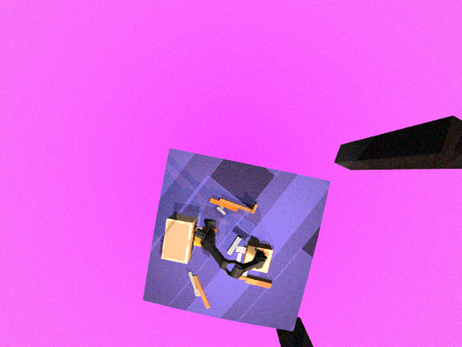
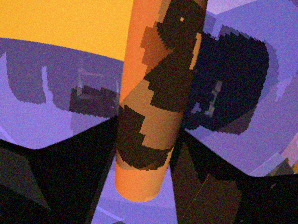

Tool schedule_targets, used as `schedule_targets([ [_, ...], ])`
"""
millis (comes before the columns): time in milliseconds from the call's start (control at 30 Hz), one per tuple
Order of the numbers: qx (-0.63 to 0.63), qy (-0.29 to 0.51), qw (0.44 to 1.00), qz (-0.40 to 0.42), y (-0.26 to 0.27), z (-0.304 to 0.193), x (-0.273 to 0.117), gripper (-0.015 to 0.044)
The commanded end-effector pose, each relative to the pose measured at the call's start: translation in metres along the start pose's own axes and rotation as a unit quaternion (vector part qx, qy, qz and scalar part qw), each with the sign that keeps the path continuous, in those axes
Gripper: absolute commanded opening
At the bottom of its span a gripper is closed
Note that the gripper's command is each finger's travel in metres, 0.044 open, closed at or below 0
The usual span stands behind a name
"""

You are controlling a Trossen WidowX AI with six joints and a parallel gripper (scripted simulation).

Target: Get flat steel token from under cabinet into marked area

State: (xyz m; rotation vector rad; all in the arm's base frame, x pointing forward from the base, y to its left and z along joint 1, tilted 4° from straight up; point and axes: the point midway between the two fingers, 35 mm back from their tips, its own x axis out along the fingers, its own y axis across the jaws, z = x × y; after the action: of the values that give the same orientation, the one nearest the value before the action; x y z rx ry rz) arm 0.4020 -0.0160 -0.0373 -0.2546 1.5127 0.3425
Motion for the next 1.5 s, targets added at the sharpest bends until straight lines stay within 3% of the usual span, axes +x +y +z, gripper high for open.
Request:
schedule_targets([
  [0, 0.002, 0.0, 1.0, -0.001, -0.001, 0.005, 0.0, 0.0],
  [1467, 0.002, -0.001, 1.0, 0.0, 0.04, 0.015, 0.002, 0.0],
])
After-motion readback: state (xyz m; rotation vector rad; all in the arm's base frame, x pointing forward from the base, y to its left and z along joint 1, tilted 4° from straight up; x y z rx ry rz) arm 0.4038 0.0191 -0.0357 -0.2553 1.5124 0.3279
